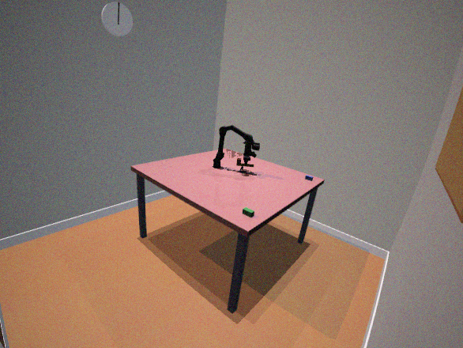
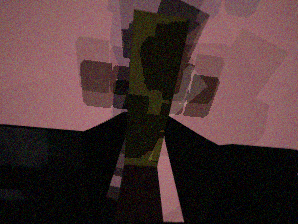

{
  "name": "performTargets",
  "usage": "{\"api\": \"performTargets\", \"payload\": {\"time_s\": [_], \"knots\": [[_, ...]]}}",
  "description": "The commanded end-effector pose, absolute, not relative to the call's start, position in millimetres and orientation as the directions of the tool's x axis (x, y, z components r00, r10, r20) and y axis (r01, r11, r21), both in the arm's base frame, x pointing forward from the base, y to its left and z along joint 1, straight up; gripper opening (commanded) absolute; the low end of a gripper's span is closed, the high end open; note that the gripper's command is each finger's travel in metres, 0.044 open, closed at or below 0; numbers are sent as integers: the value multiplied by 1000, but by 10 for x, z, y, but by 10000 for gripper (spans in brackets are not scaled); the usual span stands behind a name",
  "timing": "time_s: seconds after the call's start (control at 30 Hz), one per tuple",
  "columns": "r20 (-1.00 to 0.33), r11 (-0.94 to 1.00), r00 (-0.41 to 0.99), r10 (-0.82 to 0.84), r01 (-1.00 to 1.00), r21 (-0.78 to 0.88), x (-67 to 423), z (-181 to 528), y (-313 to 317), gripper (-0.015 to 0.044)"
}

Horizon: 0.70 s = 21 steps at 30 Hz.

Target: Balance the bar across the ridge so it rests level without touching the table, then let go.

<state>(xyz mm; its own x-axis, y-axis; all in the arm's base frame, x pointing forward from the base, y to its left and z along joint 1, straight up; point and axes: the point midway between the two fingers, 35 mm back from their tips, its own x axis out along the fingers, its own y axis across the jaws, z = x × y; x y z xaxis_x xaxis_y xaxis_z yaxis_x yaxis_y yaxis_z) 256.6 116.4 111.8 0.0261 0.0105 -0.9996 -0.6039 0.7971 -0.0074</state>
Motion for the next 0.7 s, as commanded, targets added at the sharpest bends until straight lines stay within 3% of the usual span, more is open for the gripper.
{"api": "performTargets", "payload": {"time_s": [0.0,0.67], "knots": [[-1000,799,26,12,-601,-6,2568,1100,1168,0],[-1000,799,26,12,-601,-6,2569,1109,1169,0]]}}
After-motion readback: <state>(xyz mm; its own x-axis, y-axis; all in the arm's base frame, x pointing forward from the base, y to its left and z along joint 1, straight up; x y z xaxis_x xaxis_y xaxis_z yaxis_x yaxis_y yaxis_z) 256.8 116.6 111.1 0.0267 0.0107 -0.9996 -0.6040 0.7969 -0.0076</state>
